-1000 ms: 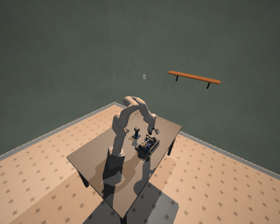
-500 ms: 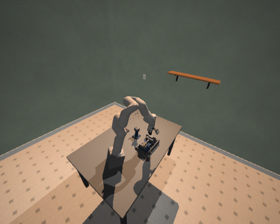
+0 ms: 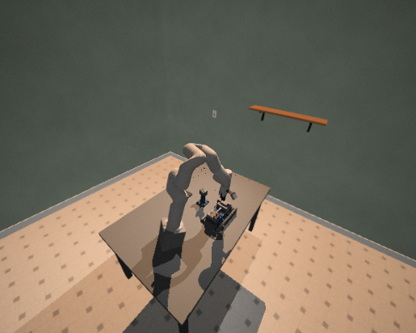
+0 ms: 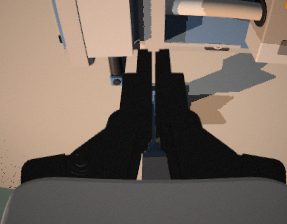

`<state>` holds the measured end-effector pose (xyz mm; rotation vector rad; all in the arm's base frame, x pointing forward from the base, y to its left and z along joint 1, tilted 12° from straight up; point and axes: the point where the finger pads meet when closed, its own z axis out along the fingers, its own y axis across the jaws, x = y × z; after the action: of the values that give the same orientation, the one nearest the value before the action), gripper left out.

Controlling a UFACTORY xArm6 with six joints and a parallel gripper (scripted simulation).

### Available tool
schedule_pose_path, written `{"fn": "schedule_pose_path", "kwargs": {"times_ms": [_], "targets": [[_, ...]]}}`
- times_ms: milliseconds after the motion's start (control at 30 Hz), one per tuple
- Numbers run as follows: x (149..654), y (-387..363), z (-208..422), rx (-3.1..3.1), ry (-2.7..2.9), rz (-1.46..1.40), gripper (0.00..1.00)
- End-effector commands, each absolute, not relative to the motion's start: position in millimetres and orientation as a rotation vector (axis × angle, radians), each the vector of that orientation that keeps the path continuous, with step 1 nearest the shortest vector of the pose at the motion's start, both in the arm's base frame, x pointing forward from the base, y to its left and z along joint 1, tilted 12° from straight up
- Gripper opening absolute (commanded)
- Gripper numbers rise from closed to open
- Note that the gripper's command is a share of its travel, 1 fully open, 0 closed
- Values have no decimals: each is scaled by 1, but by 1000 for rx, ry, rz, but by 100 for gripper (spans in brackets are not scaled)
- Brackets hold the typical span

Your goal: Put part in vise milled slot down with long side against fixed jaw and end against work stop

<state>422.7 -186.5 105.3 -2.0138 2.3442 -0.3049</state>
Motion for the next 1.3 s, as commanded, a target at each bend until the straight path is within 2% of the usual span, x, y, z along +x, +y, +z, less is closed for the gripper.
{"fn": "schedule_pose_path", "kwargs": {"times_ms": [0,1267], "targets": [[424,-187,106,-2012,2342,-310,0],[429,-192,63,-2012,2342,-310,0]]}}
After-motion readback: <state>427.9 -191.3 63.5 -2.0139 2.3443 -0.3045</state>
